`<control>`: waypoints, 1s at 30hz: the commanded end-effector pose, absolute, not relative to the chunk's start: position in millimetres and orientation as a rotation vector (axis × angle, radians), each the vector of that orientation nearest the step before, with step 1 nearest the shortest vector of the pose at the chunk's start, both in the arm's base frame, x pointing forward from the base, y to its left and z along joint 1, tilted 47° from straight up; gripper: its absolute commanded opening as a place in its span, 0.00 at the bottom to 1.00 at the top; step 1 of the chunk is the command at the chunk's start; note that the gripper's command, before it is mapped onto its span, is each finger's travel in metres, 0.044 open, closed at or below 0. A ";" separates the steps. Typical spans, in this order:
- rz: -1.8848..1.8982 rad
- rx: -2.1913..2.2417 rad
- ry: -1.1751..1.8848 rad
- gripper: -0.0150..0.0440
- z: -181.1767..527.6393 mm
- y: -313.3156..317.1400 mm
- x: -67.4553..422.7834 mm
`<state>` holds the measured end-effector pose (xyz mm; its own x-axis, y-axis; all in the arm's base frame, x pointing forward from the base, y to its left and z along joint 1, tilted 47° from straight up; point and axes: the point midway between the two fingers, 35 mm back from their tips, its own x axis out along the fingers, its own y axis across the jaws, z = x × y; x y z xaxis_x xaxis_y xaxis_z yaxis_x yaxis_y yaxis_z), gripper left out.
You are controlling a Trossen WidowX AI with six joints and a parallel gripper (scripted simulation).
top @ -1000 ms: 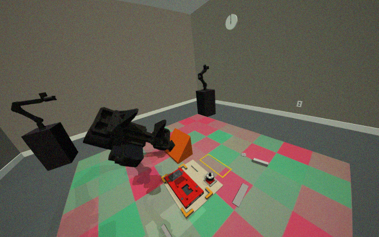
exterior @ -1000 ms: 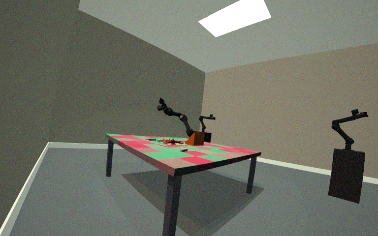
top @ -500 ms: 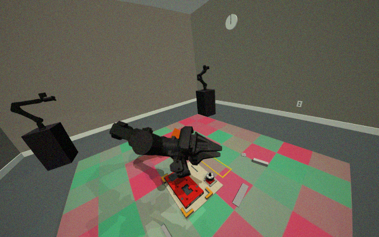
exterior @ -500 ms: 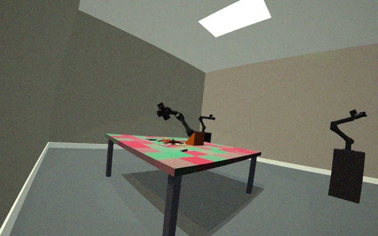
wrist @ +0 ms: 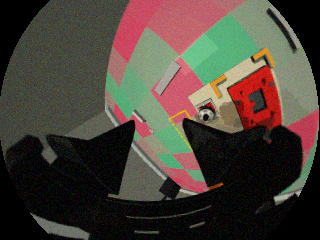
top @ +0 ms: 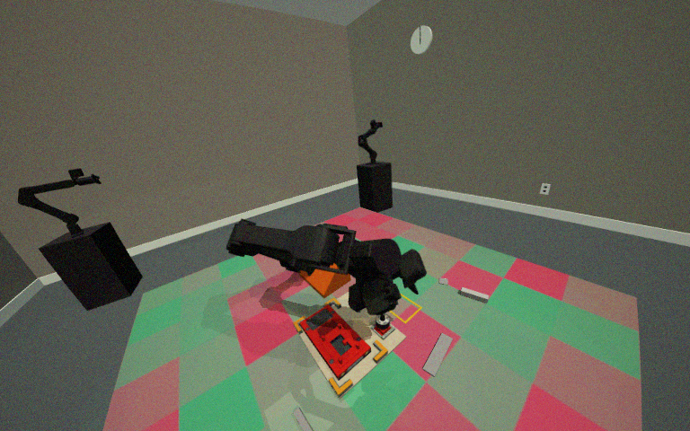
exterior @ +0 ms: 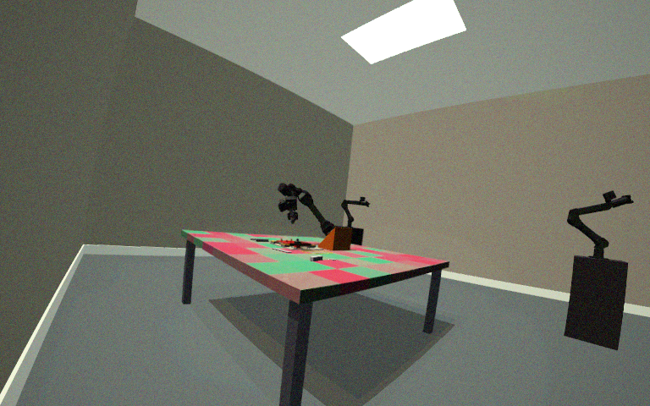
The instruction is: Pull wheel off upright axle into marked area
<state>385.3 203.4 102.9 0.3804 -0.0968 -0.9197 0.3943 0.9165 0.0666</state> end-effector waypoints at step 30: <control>-0.463 -0.746 1.333 0.76 43.0 142.0 345.4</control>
<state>342.0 152.4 51.6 0.1984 -0.6855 -0.7006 -0.1087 0.6950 -0.7108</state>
